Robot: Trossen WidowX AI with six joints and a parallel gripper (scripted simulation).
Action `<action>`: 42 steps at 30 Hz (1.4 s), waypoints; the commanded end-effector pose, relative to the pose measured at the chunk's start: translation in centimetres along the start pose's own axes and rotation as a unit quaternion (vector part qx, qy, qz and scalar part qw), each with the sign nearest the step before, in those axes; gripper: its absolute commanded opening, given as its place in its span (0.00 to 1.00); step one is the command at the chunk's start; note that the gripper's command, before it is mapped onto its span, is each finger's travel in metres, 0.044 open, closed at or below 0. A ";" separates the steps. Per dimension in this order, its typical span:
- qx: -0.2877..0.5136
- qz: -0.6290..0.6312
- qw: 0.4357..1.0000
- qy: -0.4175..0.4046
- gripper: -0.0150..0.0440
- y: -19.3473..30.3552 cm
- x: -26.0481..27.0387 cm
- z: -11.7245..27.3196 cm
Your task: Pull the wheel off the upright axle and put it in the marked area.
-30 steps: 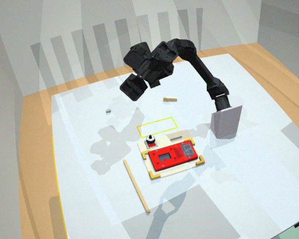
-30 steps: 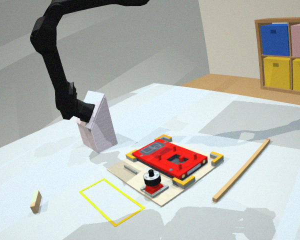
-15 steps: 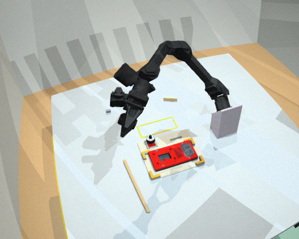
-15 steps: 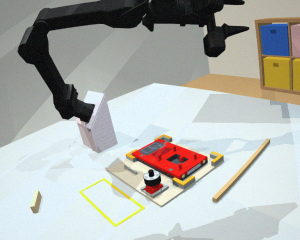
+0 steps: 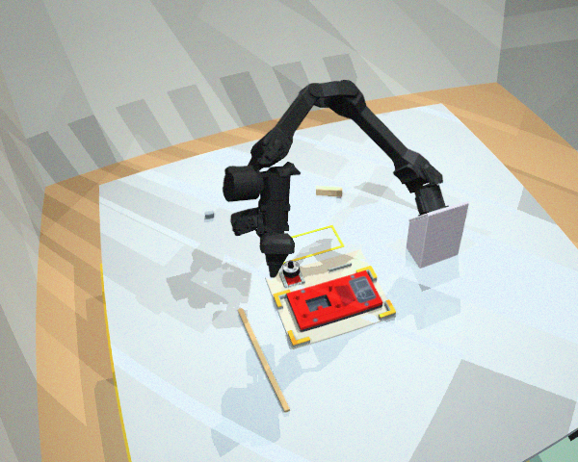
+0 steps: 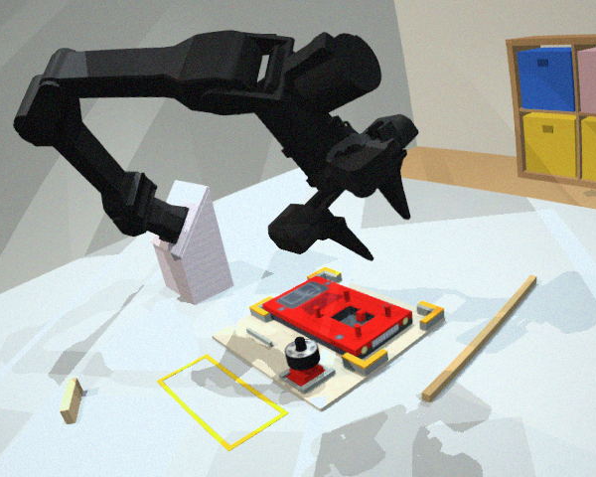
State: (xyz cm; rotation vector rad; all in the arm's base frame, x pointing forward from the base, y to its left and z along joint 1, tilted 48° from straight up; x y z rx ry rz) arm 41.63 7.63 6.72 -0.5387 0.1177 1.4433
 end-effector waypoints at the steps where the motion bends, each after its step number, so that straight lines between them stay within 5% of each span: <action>1: 0.061 0.035 0.992 0.105 0.76 2.0 -4.4 -0.3; 7: 0.123 0.084 0.968 0.204 0.76 3.9 -8.7 0.2; 20: 0.123 0.084 0.968 0.203 0.76 4.2 -7.8 -0.4; 36: 0.122 0.084 0.967 0.205 0.76 5.6 -10.8 -6.9; 42: 0.126 0.082 0.968 0.202 0.56 5.6 -10.7 -6.6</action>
Point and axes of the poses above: the point midway between the two fingers, 35 mm back from their tips, its own z axis back along the fingers, its own x axis across the jaws, y = z × x, the point moved 6 cm from there along z, back along the fingers, and after that the axes turned 3 degrees about z, right-handed, at the moved point
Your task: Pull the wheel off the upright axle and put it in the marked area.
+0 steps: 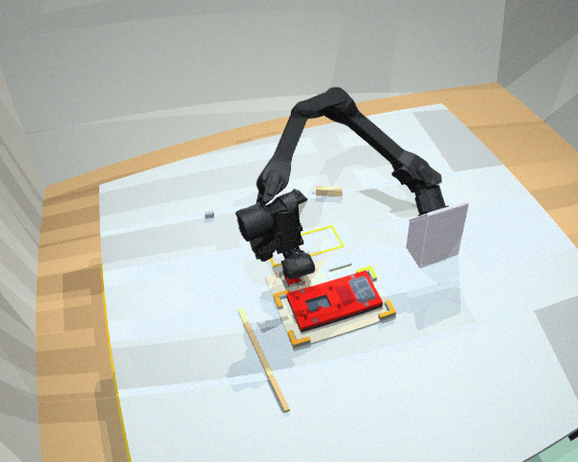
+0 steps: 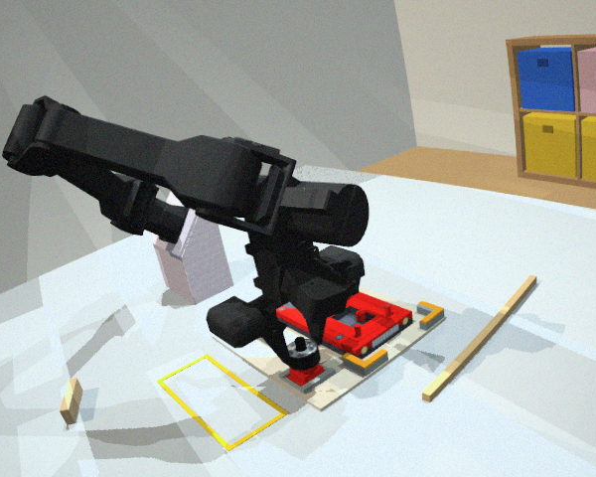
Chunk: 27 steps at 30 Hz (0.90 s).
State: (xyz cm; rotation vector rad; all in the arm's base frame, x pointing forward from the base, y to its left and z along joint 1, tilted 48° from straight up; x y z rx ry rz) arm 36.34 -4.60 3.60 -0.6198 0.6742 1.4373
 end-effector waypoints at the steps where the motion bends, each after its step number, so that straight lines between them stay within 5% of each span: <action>1: 0.002 -0.001 1.000 0.000 0.55 0.0 -0.1 -0.1; 6: 0.002 -0.001 1.000 0.000 0.49 0.0 -0.1 -0.1; 12: 0.002 -0.001 1.000 0.000 0.25 0.0 0.0 0.1; 27: 0.001 -0.001 1.000 0.000 0.25 0.0 0.0 0.5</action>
Point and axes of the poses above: the point midway between the two fingers, 35 mm back from their tips, its own z axis back along the fingers, its own x axis across the jaws, y = z × x, the point moved 6 cm from there along z, back along the fingers, and after that the axes turned 3 degrees about z, right-handed, at the moved point
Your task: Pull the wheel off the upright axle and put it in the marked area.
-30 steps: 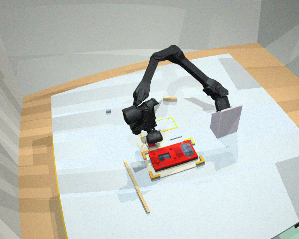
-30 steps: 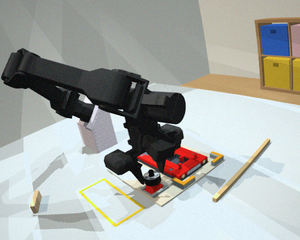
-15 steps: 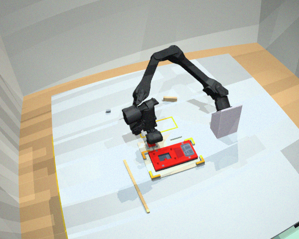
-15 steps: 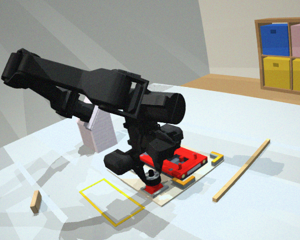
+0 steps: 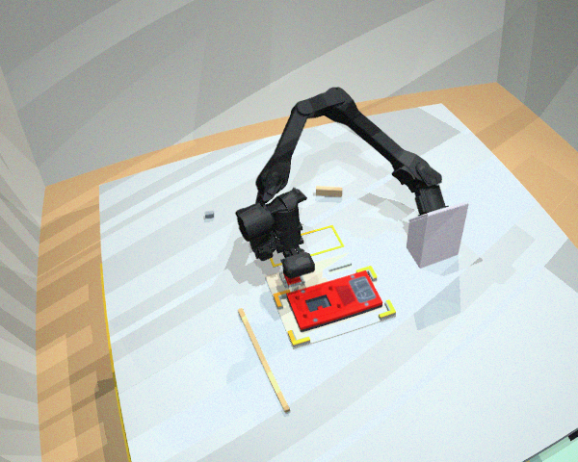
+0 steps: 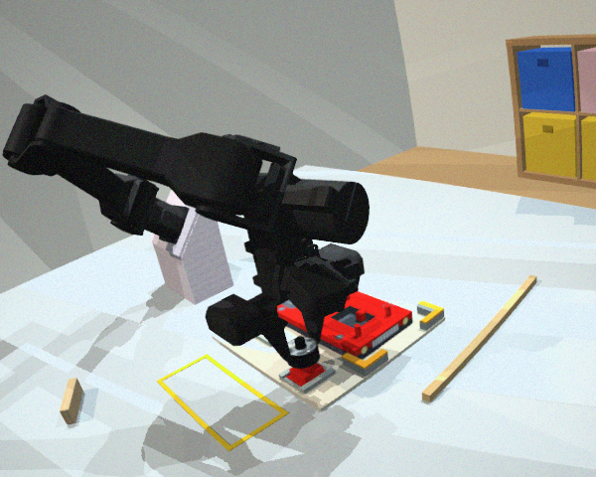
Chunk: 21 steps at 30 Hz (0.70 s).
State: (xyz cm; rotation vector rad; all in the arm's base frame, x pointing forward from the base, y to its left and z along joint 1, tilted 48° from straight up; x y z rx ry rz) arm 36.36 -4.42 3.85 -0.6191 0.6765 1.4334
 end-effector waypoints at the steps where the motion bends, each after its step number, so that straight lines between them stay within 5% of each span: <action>1: 0.000 0.000 1.000 -0.001 0.25 0.0 0.0 0.3; 21: -0.001 0.001 1.000 0.000 0.25 0.0 0.1 0.9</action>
Point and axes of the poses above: the point midway between the two fingers, 35 mm back from their tips, its own z axis back along the fingers, its own x axis across the jaws, y = z × x, the point moved 6 cm from there along z, back along the fingers, and after that the axes turned 3 degrees about z, right-handed, at the moved point
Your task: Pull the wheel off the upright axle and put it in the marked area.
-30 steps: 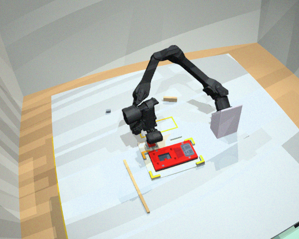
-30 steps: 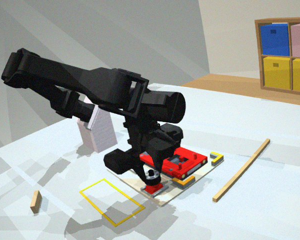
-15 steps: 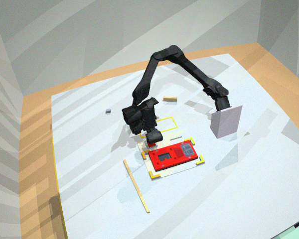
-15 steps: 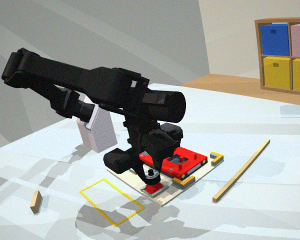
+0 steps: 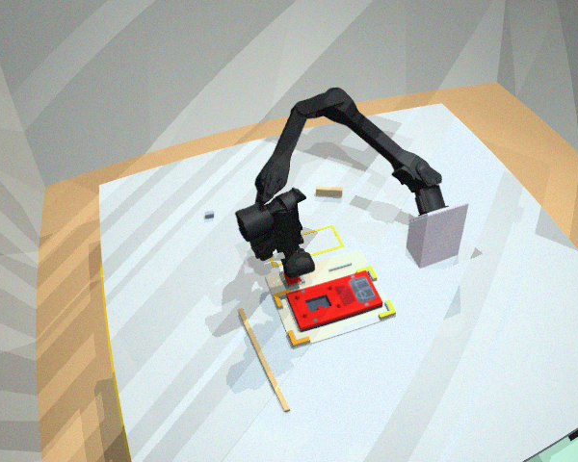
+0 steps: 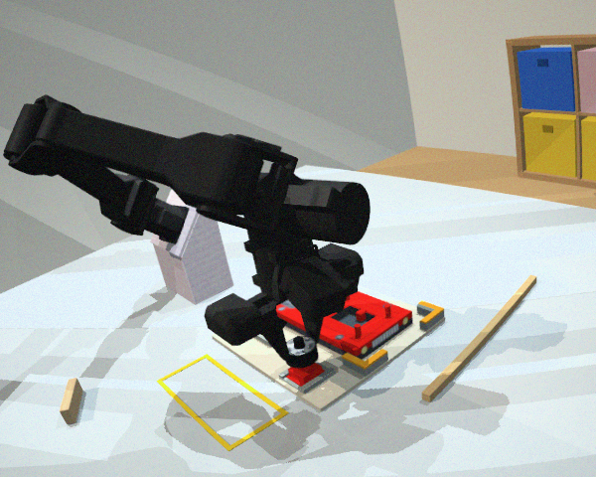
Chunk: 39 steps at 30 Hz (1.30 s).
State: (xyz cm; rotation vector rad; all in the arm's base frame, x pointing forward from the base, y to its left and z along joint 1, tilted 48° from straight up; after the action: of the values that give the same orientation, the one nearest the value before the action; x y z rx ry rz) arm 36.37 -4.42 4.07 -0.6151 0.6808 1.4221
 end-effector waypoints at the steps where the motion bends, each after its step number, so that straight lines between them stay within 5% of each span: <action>1: -0.006 0.005 1.000 -0.001 0.25 0.0 0.2 0.8; 39: -0.007 0.005 1.000 0.000 0.25 0.0 0.2 2.1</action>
State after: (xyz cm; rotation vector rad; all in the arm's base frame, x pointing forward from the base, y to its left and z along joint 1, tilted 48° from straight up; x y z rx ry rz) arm 36.46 -2.85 5.19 -0.6253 0.6783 1.4387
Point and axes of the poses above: the point midway between the two fingers, 35 mm back from their tips, its own z axis back along the fingers, its own x axis across the jaws, y = z × x, the point moved 6 cm from there along z, back along the fingers, and after that the axes turned 3 degrees about z, right-handed, at the moved point
